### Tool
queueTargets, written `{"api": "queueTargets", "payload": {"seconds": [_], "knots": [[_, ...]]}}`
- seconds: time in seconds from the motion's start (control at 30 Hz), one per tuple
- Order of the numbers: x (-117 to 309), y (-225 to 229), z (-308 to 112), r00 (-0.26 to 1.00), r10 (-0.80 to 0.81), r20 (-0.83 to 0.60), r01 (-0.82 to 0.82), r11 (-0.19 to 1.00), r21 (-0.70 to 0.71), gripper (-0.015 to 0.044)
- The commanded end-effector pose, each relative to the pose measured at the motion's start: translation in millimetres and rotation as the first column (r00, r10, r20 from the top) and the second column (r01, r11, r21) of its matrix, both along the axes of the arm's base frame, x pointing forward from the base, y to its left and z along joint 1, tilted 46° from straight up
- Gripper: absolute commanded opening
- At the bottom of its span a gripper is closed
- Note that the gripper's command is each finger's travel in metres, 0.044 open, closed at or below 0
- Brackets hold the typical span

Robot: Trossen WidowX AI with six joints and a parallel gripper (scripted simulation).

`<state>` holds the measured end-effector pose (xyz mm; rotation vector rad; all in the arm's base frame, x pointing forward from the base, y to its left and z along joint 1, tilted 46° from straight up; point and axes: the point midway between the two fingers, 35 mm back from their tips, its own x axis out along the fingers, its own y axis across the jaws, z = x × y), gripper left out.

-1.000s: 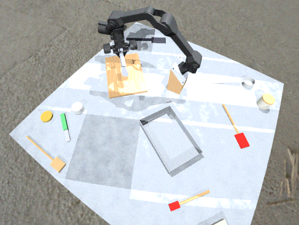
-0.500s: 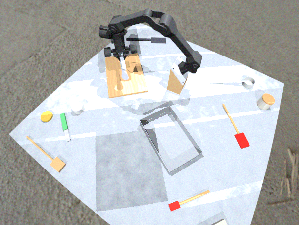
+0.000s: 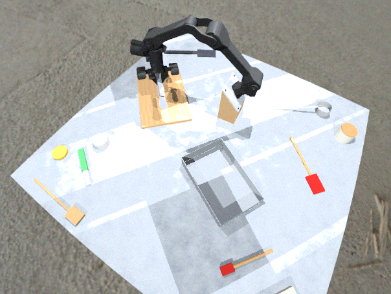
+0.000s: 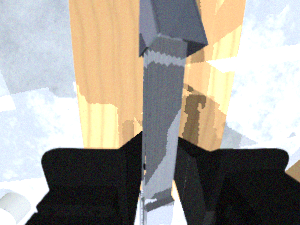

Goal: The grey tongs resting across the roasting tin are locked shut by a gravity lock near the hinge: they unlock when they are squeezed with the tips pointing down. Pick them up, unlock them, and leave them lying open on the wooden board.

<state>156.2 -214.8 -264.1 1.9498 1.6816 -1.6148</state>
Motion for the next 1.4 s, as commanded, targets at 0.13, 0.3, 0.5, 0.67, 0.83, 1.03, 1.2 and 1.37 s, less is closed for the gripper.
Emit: {"api": "queueTargets", "payload": {"seconds": [0.13, 0.3, 0.5, 0.67, 0.83, 1.03, 1.2, 1.37], "knots": [[-1, 9, -8, 1.000, -0.009, 0.003, 0.009, 1.000, -0.007, -0.0150], [-3, 15, -13, 1.000, -0.010, 0.003, 0.010, 1.000, -0.011, -0.0150], [-6, 22, -19, 1.000, -0.011, 0.005, 0.011, 1.000, -0.015, -0.0150], [-8, 28, -24, 1.000, -0.011, 0.006, 0.011, 1.000, -0.019, -0.0150], [-10, 34, -28, 1.000, -0.012, 0.007, 0.012, 1.000, -0.022, -0.0150], [-11, 35, -28, 1.000, -0.004, 0.004, 0.004, 1.000, -0.020, -0.0124], [-11, 35, -28, 1.000, -0.004, 0.004, 0.004, 1.000, -0.020, 0.0008], [-11, 35, -28, 1.000, -0.004, 0.004, 0.004, 1.000, -0.020, 0.0139]]}}
